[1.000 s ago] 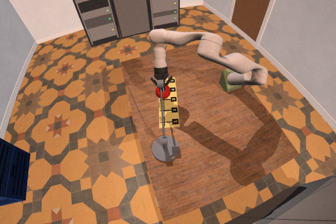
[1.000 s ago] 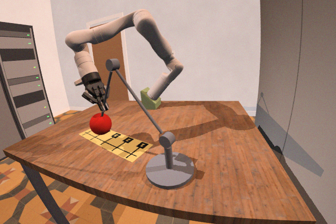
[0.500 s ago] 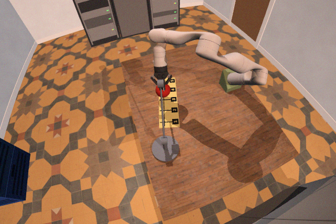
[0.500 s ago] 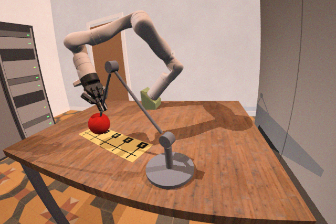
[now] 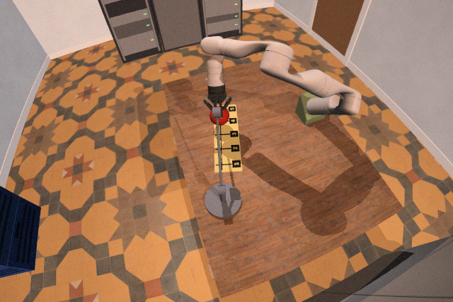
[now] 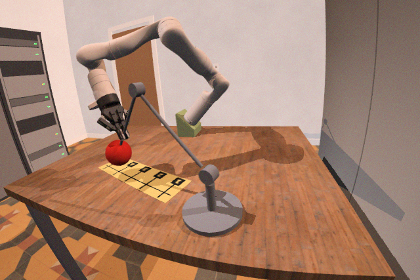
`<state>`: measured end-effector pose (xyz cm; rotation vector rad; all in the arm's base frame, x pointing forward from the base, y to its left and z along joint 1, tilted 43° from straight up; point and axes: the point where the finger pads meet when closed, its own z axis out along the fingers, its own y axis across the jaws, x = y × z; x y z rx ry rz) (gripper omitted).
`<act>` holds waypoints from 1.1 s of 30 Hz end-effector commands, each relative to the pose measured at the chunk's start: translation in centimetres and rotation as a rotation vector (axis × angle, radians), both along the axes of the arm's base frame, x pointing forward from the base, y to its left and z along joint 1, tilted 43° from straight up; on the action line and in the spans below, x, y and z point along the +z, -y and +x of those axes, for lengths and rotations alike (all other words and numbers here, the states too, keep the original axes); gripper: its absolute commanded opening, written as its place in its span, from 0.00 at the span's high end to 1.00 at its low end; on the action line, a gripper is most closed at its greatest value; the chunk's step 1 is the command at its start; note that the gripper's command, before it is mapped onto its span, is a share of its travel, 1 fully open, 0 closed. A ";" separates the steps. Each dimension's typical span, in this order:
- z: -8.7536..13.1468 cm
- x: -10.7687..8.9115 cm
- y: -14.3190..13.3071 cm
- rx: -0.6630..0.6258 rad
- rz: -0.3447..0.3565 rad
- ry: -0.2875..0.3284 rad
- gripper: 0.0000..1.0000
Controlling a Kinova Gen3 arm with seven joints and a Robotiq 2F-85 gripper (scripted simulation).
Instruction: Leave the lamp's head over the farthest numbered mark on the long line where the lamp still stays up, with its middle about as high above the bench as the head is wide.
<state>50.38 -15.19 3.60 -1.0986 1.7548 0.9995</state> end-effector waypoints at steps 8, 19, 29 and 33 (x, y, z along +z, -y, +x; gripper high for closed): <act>-1.1 -2.2 1.9 -0.014 -0.005 -0.009 1.00; -1.2 -2.5 2.1 -0.014 -0.005 -0.009 1.00; -1.3 -2.6 2.2 -0.012 -0.004 -0.008 0.00; -1.2 -2.5 2.0 -0.010 -0.002 -0.006 0.00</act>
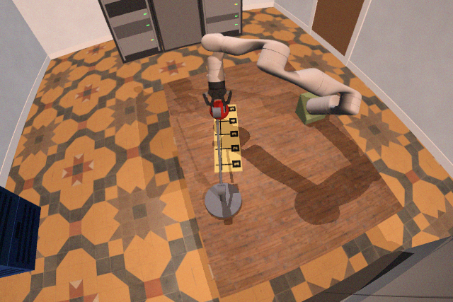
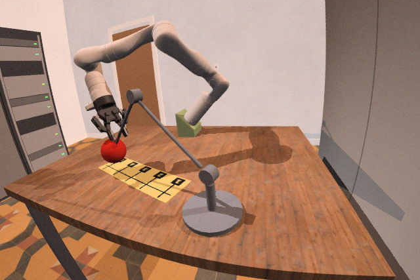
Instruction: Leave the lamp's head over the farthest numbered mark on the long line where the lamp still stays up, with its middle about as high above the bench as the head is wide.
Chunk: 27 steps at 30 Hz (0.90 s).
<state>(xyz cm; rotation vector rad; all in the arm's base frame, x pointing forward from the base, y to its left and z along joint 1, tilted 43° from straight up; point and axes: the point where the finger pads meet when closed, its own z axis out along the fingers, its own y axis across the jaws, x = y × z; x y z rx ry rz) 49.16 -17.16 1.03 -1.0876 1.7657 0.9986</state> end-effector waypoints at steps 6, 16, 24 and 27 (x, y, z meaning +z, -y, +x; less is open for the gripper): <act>0.2 0.3 -0.2 0.003 0.002 0.005 0.00; 0.2 0.3 -0.2 0.004 0.003 0.006 0.00; 0.2 0.3 -0.2 0.004 0.003 0.005 0.00; 0.2 0.3 -0.2 0.004 0.003 0.005 0.00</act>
